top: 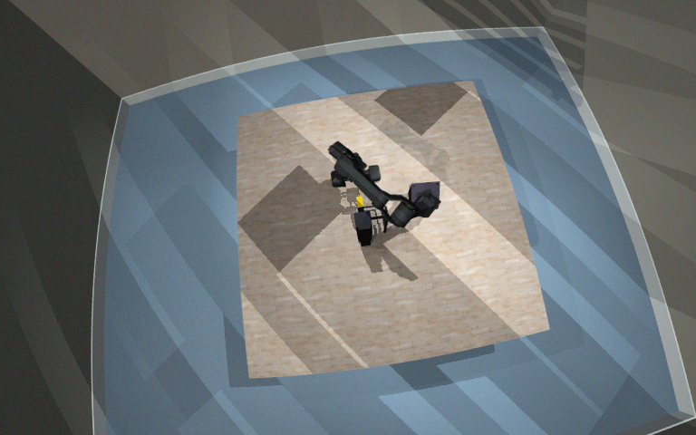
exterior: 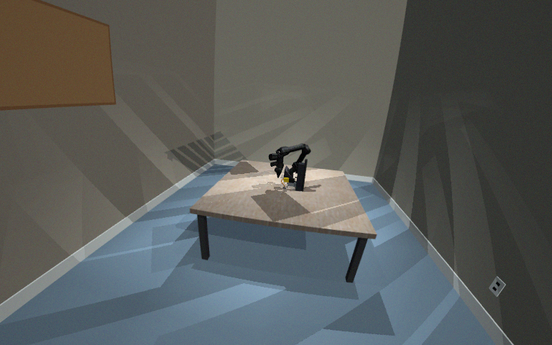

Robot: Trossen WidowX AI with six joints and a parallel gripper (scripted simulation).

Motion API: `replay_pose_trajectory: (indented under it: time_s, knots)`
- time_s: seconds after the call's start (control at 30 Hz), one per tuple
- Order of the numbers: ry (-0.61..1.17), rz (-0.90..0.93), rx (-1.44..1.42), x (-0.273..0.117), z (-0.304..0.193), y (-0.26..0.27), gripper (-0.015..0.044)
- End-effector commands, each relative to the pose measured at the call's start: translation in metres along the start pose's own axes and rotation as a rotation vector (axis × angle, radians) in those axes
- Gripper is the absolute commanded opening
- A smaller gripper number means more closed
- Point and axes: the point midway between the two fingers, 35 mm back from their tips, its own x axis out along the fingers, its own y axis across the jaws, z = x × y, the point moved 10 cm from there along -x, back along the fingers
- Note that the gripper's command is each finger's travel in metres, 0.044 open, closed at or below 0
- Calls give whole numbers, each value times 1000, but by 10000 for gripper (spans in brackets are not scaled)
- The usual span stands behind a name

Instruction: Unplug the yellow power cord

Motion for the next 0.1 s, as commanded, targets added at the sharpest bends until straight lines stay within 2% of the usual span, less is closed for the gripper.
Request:
replay_pose_trajectory:
  time_s: [0.0,0.07]
  knots:
    - [-1,-5,-3,0,0,0,440]
    - [-1,-5,-3,0,0,0,440]
